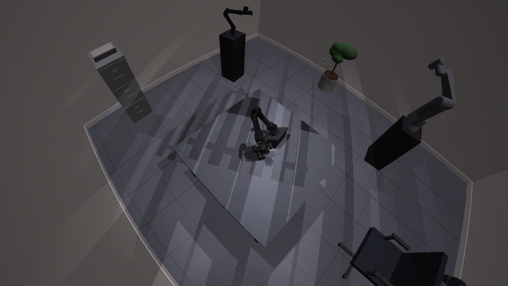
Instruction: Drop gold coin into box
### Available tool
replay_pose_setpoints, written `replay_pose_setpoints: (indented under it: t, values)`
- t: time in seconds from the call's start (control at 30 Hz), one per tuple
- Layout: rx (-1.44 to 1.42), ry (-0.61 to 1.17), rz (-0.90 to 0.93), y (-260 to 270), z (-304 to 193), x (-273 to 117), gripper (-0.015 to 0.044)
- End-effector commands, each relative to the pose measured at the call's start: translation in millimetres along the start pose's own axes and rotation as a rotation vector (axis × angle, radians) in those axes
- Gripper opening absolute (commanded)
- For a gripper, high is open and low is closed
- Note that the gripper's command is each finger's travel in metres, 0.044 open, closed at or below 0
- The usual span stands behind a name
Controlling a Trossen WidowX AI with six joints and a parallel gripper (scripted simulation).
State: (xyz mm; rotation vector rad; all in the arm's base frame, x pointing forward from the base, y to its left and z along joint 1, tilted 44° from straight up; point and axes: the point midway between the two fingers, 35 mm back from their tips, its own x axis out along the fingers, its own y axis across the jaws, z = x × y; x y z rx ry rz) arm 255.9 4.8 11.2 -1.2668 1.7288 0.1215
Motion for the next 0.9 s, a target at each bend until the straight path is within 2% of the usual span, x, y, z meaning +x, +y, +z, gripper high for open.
replay_pose_setpoints:
  t: [0.0, 0.27, 0.4, 0.87]
  values:
    - [0.003, -0.003, 0.003, 0, 1, -7, 0.0239]
    - [0.001, 0.0, -0.001, 0, 0, -27, 0.044]
    - [-0.005, 0.008, -0.003, 2, -3, -58, 0.044]
    - [-0.005, 0.008, -0.003, 2, -3, -58, 0.044]
